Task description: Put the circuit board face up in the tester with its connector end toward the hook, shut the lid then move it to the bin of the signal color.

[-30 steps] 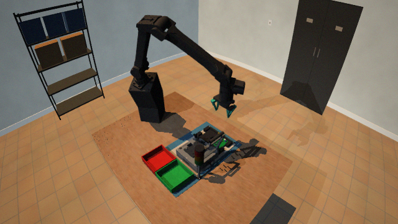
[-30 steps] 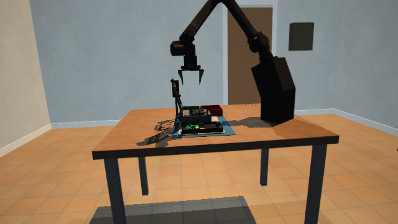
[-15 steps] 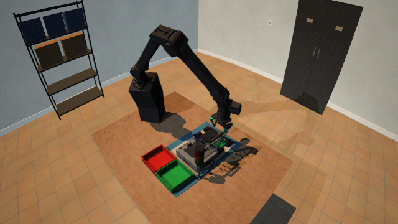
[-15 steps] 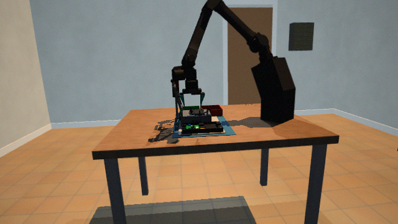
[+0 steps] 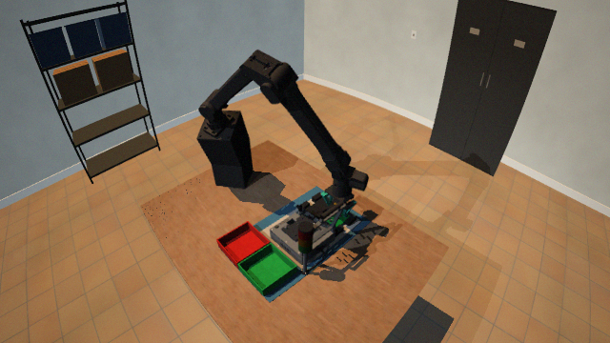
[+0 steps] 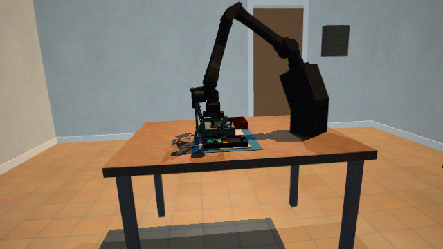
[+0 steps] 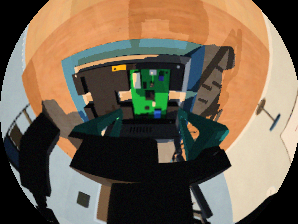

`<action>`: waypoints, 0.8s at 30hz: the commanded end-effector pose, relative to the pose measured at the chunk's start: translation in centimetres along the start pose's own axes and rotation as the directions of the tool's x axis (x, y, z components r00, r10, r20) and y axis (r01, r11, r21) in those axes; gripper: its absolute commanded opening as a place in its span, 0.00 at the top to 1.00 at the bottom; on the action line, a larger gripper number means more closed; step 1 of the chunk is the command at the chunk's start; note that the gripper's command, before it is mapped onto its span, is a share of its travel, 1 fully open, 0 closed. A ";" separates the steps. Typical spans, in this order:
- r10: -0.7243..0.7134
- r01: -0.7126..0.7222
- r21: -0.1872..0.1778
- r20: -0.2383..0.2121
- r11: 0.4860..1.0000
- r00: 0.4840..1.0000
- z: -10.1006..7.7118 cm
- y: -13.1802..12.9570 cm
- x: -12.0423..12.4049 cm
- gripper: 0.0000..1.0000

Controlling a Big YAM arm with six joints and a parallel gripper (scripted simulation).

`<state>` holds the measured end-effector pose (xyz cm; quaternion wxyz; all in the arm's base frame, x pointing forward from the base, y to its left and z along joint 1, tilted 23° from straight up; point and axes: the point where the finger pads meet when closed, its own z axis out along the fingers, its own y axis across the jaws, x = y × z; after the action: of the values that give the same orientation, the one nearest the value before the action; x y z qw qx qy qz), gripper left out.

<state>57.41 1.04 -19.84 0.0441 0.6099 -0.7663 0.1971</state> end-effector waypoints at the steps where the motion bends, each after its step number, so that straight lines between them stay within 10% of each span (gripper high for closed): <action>1: 0.007 -0.007 0.022 0.010 1.000 1.000 0.4 -1.6 0.2 0.08; 24: 0.006 -0.006 0.015 0.008 1.000 1.000 0.0 -1.3 0.6 0.08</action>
<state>57.49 0.78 -20.22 0.0449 0.6112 -0.7653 0.1969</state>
